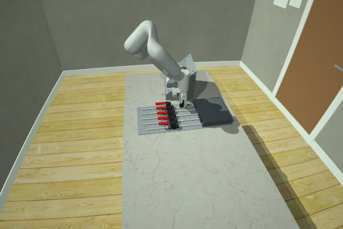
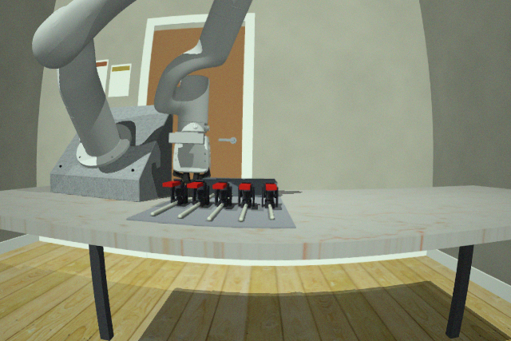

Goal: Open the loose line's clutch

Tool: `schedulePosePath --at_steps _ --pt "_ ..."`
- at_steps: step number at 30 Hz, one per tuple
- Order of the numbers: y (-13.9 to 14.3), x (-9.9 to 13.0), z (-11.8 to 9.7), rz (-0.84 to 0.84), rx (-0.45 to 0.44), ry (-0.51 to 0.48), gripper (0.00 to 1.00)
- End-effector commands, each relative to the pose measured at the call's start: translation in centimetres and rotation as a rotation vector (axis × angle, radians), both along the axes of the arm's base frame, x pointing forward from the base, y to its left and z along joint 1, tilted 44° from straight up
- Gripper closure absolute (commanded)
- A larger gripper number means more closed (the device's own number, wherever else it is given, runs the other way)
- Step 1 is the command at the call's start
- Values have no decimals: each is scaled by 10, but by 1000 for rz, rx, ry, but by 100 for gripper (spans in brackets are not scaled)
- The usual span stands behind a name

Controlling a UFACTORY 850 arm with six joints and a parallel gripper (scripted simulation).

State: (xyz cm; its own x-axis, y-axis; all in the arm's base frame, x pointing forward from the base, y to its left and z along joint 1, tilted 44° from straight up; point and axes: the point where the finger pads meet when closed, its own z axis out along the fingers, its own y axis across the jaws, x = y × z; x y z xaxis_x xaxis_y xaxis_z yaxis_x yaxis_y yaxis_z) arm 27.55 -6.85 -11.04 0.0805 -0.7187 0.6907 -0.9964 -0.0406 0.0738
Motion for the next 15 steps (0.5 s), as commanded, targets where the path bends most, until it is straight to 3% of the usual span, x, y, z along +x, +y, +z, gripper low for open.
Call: schedulePosePath --at_steps 1,15 --pt "0 -3 0 0 0 -1 100" --pt "-1 -20 2 0 0 -1 100"
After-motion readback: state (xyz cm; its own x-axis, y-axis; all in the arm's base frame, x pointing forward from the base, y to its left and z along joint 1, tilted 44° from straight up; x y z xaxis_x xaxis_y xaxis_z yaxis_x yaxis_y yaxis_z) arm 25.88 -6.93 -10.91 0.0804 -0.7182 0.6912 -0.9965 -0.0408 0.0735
